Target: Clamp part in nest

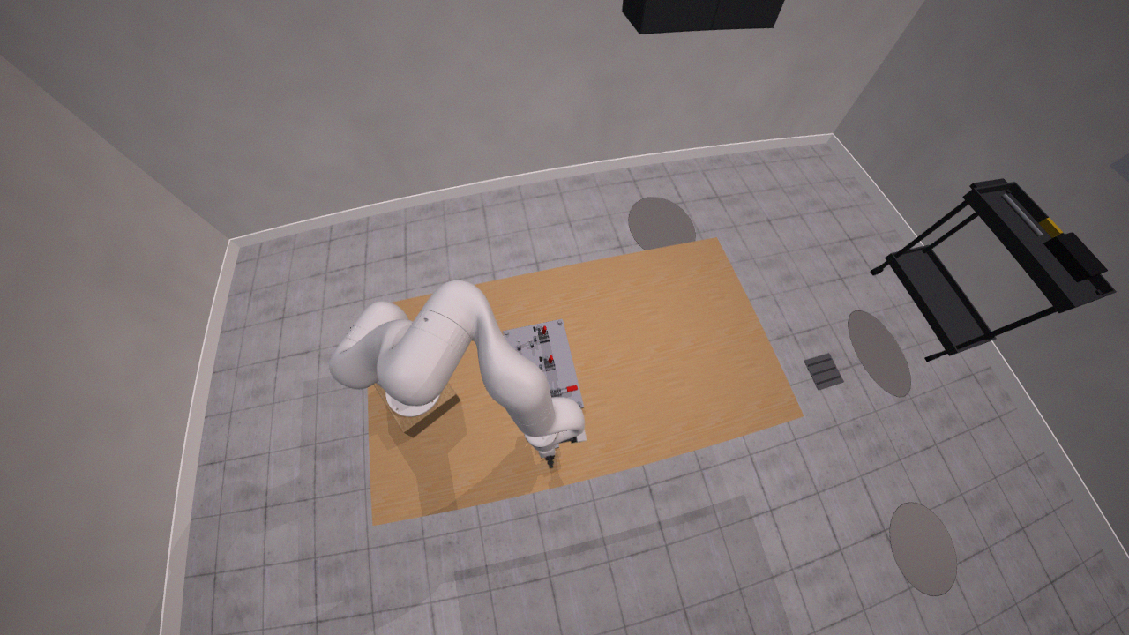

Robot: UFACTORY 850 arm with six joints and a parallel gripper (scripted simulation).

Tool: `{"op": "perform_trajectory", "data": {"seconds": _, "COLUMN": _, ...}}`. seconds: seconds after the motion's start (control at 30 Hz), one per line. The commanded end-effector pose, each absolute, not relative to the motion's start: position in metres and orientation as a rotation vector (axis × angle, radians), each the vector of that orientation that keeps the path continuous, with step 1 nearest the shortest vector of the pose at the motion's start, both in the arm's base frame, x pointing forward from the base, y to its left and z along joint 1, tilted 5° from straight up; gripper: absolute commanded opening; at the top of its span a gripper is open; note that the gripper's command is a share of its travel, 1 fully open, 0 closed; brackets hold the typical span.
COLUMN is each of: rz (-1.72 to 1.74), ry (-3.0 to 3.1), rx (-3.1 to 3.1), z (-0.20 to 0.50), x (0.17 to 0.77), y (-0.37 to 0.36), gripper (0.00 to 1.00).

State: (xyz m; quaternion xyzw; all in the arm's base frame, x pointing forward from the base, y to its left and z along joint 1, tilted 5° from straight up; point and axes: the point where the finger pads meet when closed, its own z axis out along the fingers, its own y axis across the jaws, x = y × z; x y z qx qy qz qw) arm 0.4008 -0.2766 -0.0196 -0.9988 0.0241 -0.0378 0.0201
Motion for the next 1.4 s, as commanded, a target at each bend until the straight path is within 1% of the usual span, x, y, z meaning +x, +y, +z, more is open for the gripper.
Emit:
{"op": "perform_trajectory", "data": {"seconds": 0.0, "rz": -0.120, "ry": 0.075, "rx": -3.099, "z": -0.020, "x": 0.402, "y": -0.277, "gripper": 1.00}}
{"op": "perform_trajectory", "data": {"seconds": 0.7, "rz": -0.120, "ry": 0.075, "rx": -3.099, "z": -0.047, "x": 0.404, "y": -0.277, "gripper": 1.00}}
{"op": "perform_trajectory", "data": {"seconds": 1.37, "rz": -0.120, "ry": 0.075, "rx": -3.099, "z": -0.048, "x": 0.404, "y": -0.277, "gripper": 1.00}}
